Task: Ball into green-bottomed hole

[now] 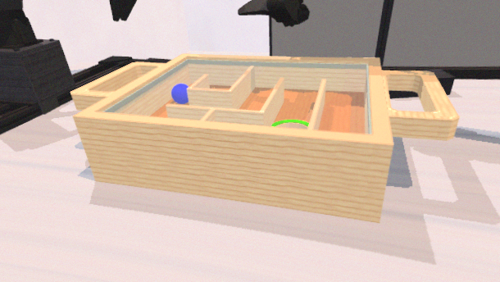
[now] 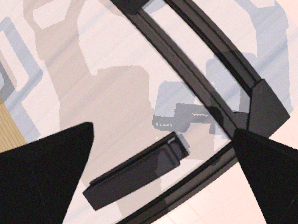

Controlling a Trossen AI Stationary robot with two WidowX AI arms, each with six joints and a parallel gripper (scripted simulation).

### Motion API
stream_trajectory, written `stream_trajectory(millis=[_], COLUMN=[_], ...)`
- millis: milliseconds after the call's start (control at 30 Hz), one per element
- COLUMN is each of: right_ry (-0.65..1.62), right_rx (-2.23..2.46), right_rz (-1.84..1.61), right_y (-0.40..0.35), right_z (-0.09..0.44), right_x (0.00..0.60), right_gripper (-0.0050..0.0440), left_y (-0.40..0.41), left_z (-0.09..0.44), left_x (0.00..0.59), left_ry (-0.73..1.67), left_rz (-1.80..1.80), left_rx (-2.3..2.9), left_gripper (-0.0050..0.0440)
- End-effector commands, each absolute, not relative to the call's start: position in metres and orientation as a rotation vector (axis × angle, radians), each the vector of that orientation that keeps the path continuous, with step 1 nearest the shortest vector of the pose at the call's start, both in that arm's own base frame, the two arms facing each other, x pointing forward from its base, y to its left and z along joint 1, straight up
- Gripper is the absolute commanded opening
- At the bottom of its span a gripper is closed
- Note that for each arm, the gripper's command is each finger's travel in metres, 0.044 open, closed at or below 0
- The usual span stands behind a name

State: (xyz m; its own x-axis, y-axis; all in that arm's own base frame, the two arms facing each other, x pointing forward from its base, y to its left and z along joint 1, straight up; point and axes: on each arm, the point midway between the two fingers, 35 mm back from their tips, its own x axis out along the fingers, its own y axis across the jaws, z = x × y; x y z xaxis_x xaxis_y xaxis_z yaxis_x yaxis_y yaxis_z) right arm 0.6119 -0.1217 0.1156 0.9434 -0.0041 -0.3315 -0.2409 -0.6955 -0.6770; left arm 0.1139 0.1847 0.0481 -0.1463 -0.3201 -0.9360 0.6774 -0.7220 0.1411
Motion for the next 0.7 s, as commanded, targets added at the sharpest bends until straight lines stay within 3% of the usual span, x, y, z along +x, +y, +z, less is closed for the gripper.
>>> stream_trajectory(millis=[0,533,667], right_ry=[0.172,0.172,0.173], right_rx=[-2.313,-2.313,-2.309], right_rz=[0.392,0.392,0.397], right_y=[-0.1217,-0.1217,-0.1209], right_z=[0.1156,0.1156,0.1152], right_x=[0.6119,0.6119,0.6115], right_gripper=[0.04,0.04,0.0304], left_y=[0.1847,0.1847,0.1843], left_z=[0.0481,0.0481,0.0481], left_x=[0.1139,0.1139,0.1148], left_ry=[0.416,0.416,0.411], left_rz=[-1.929,-1.929,-1.934], left_rx=[1.459,1.459,1.465], left_gripper=[0.04,0.04,0.0304])
